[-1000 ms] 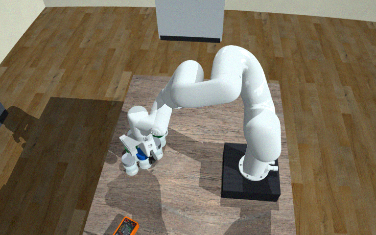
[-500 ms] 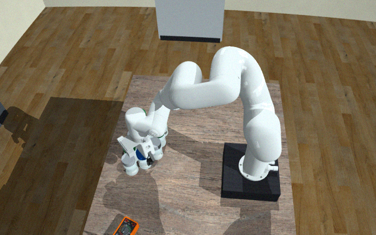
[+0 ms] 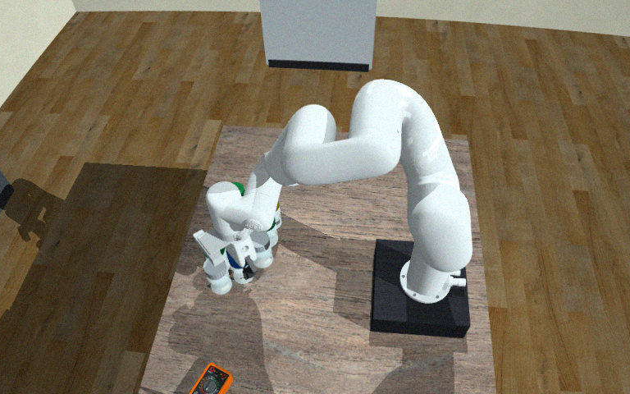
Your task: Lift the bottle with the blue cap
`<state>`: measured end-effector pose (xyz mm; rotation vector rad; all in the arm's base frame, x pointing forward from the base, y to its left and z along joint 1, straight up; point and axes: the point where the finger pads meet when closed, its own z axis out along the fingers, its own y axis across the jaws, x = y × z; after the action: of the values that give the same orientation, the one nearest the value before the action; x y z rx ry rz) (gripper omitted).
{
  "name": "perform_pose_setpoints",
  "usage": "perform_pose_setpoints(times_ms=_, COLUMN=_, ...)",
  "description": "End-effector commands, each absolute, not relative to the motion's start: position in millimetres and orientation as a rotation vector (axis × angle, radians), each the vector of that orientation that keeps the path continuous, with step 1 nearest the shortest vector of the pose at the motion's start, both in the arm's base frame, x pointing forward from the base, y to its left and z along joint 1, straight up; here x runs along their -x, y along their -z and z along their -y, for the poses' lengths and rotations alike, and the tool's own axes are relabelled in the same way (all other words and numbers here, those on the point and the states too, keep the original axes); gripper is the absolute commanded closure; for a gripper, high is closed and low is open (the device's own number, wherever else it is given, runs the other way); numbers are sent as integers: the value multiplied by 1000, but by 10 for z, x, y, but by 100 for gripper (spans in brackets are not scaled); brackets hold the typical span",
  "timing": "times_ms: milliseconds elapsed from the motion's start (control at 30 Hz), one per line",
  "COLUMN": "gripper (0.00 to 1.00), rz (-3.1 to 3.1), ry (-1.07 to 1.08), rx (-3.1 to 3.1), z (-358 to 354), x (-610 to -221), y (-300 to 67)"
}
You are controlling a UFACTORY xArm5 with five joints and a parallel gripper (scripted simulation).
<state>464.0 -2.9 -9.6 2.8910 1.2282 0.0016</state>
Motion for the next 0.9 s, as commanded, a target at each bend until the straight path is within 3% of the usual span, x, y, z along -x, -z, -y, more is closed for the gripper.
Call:
perform_pose_setpoints(times_ms=0, gripper=21, rz=-1228, ry=-7, rx=-2890, z=20, x=-4662, y=85)
perform_pose_setpoints(times_ms=867, gripper=21, rz=-1228, ry=-7, rx=-2890, z=19, x=-4661, y=-206)
